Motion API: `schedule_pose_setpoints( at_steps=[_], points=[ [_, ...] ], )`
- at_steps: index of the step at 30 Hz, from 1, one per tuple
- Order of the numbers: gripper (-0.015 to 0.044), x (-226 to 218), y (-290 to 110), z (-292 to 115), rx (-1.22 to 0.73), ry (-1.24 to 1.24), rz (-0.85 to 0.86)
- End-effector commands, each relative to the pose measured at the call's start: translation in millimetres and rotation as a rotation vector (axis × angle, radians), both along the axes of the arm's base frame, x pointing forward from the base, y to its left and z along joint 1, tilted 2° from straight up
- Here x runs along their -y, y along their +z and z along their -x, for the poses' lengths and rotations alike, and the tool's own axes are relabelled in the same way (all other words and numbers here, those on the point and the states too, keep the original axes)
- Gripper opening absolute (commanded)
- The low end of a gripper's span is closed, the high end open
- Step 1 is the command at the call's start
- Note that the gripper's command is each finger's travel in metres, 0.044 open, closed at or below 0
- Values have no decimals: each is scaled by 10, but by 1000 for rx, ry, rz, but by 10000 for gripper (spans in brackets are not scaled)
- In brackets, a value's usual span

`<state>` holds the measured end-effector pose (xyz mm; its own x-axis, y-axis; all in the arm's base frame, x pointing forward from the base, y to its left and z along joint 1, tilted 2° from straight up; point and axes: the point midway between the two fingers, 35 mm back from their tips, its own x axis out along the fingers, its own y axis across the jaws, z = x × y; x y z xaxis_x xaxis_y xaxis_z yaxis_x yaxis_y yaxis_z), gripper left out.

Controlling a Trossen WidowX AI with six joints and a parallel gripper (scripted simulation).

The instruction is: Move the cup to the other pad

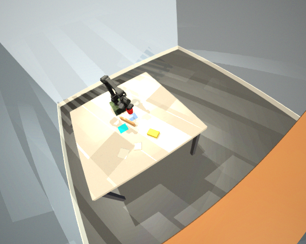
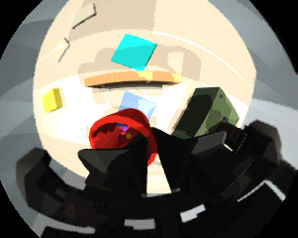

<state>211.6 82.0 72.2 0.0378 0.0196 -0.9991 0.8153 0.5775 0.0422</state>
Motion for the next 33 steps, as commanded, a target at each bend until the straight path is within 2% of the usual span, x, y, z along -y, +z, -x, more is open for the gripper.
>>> schedule_pose_setpoints(
  at_steps=[1,33],
  points=[
    [0,41,4,-30,3,2,0],
    [0,531,15,-292,9,-2,5]
  ],
)
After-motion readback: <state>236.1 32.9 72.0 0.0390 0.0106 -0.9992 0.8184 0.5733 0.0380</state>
